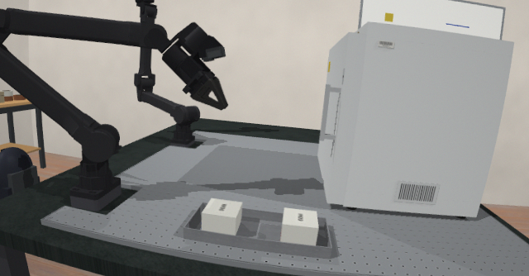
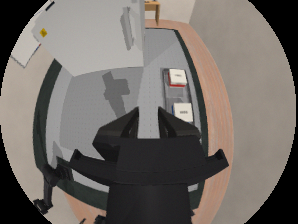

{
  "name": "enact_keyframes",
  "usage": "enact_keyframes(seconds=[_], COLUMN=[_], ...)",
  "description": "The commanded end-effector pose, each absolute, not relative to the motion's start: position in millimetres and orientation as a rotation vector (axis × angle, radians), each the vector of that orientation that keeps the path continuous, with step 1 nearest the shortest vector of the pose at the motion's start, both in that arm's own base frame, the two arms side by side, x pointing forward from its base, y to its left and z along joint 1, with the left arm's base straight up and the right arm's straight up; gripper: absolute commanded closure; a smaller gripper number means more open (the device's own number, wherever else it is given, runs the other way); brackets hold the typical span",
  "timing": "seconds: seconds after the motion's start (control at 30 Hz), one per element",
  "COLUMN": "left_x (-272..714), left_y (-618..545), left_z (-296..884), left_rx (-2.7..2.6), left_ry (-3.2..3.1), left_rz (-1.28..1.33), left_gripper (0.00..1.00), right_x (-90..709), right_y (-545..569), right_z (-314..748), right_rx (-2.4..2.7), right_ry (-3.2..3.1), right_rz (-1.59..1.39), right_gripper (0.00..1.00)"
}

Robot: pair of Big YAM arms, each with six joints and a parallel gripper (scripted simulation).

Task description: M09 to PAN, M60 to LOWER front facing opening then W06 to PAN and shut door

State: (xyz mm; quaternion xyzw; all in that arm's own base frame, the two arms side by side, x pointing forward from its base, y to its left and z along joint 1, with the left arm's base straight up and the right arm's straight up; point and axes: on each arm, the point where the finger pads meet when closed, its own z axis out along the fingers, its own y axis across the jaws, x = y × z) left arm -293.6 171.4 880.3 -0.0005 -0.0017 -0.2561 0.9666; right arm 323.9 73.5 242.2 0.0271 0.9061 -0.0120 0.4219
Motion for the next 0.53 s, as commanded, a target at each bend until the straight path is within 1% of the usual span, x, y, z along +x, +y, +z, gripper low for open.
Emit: enact_keyframes(seconds=[0.0, 0.27, 0.3, 0.5], left_x=[-279.3, -279.3, -279.3, -279.3], left_y=[162.9, 162.9, 162.9, 162.9], left_z=[884.5, 884.5, 884.5, 884.5], left_rx=[0.008, 0.008, 0.008, 0.008], left_ry=[0.029, 0.029, 0.029, 0.029], left_rz=[-0.529, -0.529, -0.529, -0.529], left_gripper=[1.0, 1.0, 1.0, 1.0], right_x=[322.7, 322.7, 330.4, 330.4], right_y=[73.6, 73.6, 76.0, 76.0], right_z=[243.5, 243.5, 264.0, 264.0], right_rx=[0.072, 0.072, 0.079, 0.079], right_ry=[2.269, 2.269, 2.228, 2.228], right_rz=[-0.03, -0.03, -0.012, -0.012], right_gripper=[0.7, 0.7, 0.7, 0.7])
